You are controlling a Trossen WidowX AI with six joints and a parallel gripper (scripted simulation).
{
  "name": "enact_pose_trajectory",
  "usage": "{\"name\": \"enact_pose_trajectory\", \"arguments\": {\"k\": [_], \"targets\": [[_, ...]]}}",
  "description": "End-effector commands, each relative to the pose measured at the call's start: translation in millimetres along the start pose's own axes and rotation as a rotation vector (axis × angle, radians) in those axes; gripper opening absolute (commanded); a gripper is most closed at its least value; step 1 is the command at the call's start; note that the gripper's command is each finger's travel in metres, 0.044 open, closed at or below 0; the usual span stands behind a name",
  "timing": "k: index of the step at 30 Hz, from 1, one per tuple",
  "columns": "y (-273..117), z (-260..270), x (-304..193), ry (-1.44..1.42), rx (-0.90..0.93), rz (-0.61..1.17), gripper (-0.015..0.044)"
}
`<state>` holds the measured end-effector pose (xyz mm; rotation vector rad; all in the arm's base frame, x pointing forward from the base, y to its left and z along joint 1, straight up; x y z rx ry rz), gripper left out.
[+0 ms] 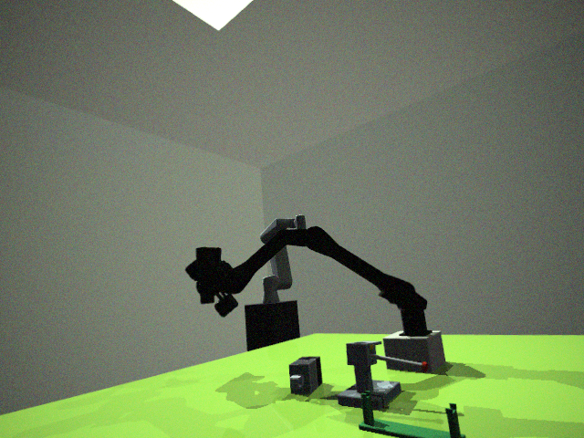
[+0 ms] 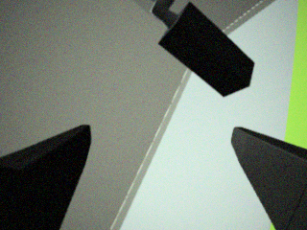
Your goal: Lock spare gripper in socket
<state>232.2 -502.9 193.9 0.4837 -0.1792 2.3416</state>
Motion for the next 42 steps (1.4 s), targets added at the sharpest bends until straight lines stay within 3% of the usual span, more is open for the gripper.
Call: {"name": "enact_pose_trajectory", "arguments": {"k": [1,4,21,32,42], "targets": [[-1.4,0.3,-0.1,-0.007,0.002,0.007,0.0374],[-24.2,4.9,-3.7,-0.126,0.032,0.101,0.03],[-224.9,16.3,-11.5,-1.121,0.501,0.691,0.03],[-344.1,-12.3,37.0,-1.696,1.016,0.957,0.03],[-424.4,-54.3,114.6,-2.119,1.632,1.093,0.03]]}}
Point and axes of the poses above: the point midway between the two fingers, 35 mm back from their tips, its own y axis out along the fingers, its own z axis across the jaws, x = y × z, the point moved 5 cm from there along -y, back along the fingers, and after that the axes turned 9 degrees about y, right-handed, at the moved point
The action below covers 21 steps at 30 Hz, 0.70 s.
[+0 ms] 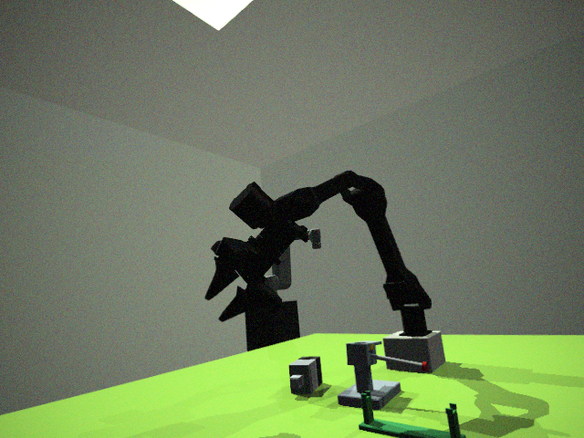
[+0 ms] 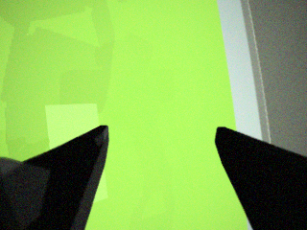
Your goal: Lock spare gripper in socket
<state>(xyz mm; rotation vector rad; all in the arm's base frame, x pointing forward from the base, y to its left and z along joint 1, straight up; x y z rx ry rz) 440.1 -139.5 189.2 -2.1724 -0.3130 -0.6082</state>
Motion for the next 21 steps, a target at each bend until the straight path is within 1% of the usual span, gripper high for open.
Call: {"name": "enact_pose_trajectory", "arguments": {"k": [1,11,21], "targets": [[-28.2,33.1,-12.0,-0.243,0.138,0.022,0.03],[-112.6,99.5,-58.9,-0.862,0.496,0.015,0.03],[-198.2,129.4,-126.9,-1.44,0.86,-0.047,0.03]]}}
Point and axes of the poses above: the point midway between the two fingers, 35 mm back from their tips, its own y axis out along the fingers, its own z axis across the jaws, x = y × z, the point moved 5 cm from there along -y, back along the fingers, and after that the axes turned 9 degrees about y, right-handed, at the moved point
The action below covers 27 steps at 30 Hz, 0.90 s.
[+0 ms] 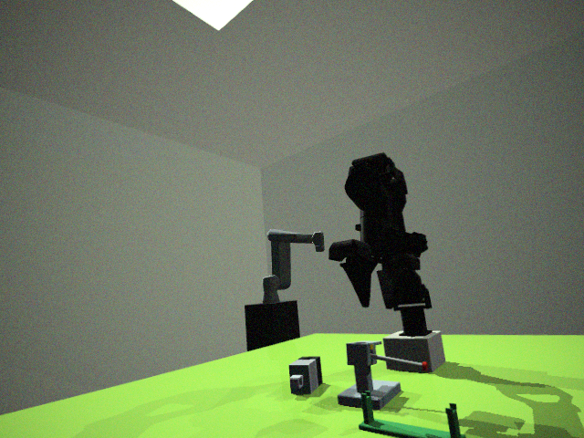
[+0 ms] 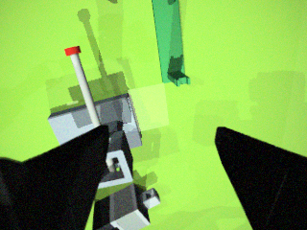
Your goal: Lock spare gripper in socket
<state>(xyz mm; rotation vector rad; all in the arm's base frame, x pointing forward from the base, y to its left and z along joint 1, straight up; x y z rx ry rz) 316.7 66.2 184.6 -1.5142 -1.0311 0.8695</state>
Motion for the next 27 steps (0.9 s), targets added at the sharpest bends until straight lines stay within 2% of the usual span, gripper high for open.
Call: {"name": "enact_pose_trajectory", "arguments": {"k": [1,10,18,27], "targets": [[-9.0,39.2,7.5,-0.211,0.124,-0.027,0.03],[-9.1,46.3,8.5,-0.249,0.145,-0.033,0.03],[56.4,57.7,1.7,-0.243,0.151,-0.035,0.03],[66.0,57.9,2.2,-0.243,0.152,-0.035,0.03]]}}
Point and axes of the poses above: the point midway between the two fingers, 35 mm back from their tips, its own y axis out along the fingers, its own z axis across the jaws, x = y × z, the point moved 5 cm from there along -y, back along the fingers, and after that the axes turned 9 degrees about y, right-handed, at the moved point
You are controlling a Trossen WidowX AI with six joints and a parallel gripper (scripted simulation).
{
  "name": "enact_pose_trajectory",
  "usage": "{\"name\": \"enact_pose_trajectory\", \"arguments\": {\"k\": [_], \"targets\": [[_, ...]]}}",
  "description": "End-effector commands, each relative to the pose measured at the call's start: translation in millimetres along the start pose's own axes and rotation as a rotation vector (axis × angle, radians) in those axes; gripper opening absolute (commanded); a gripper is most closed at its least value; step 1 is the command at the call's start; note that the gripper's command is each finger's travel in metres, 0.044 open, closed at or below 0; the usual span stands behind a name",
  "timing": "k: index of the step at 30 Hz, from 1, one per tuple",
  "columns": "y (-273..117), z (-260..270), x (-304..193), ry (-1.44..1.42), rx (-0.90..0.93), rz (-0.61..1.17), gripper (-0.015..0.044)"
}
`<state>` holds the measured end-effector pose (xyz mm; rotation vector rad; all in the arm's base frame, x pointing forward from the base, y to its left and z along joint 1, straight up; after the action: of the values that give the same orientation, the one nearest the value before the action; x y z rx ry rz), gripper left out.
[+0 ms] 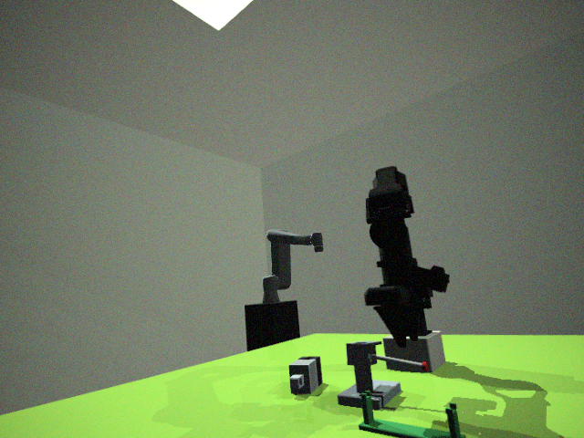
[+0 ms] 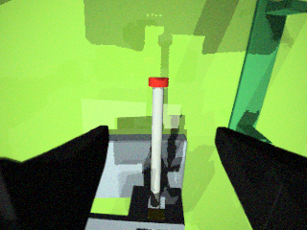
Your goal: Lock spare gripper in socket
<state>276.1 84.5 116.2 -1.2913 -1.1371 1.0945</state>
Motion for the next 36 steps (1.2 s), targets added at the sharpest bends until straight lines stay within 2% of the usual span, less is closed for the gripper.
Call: {"name": "enact_pose_trajectory", "arguments": {"k": [1,36], "targets": [[8.4,1.1,-0.2,-0.005,0.008,-0.001,0.03],[59.8,0.4,-0.6,-0.005,0.009,-0.001,0.03]]}}
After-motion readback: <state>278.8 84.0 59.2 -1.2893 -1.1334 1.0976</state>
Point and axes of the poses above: the point midway between the two fingers, 35 mm back from their tips, its own y axis out along the fingers, its own z axis across the jaws, x = y × z, the point moved 5 cm from there along -y, back along the fingers, and after that the axes turned 9 degrees about y, right-handed, at the moved point
